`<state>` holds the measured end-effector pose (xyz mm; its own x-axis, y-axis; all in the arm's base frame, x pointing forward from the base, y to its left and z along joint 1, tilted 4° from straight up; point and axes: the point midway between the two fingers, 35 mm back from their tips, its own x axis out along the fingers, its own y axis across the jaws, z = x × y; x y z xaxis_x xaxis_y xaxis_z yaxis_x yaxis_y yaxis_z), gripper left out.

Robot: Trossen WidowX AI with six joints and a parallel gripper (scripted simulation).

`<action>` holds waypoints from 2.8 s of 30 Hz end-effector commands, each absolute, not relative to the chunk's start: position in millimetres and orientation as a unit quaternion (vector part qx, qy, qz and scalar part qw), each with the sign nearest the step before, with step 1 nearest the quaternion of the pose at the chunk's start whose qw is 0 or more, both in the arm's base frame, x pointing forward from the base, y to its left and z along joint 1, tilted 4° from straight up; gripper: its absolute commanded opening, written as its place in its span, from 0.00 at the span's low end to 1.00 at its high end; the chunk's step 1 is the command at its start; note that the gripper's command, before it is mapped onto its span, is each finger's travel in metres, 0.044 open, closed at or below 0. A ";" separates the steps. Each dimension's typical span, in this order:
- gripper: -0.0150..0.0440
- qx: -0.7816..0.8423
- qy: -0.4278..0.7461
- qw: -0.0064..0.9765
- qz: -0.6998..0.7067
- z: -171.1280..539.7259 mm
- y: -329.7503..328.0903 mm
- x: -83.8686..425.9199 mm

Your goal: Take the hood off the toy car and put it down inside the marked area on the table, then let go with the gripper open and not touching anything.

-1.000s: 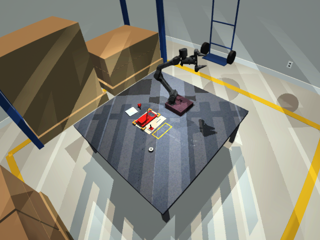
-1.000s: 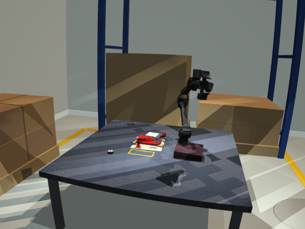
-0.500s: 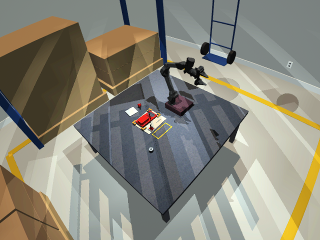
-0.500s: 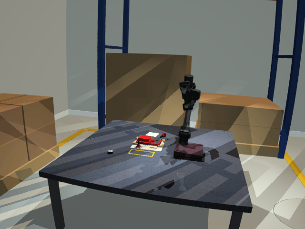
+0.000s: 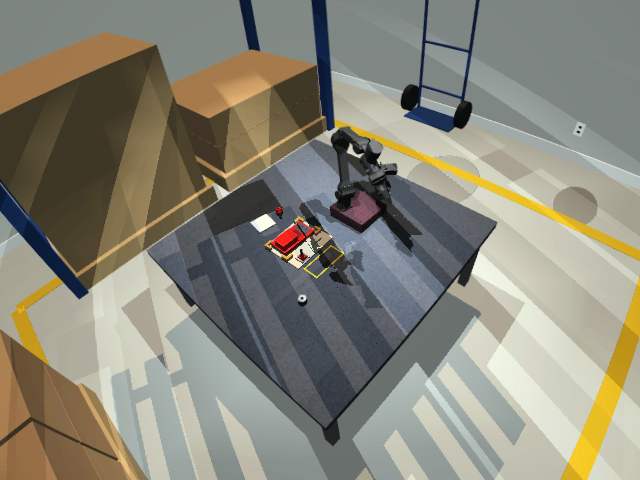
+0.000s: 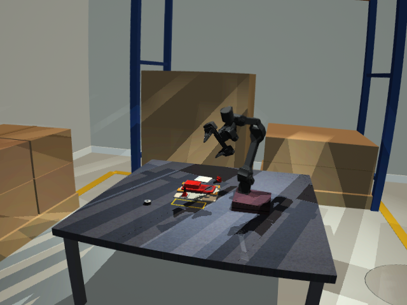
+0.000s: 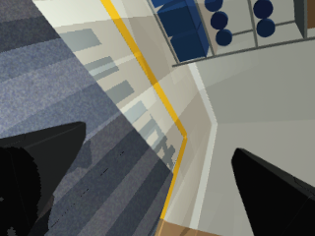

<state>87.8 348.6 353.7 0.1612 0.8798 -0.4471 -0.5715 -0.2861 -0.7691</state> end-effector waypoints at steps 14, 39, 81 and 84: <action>1.00 -0.439 0.244 0.712 0.490 236.1 278.0 272.6; 1.00 -0.105 0.684 0.713 0.116 81.5 10.4 359.5; 1.00 -0.052 0.717 0.692 0.065 42.9 -19.7 352.4; 1.00 -0.052 0.717 0.692 0.065 40.6 -19.7 352.4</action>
<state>355.8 -18.8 46.2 -0.0252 0.0201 -0.9995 -0.1679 0.9855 0.0241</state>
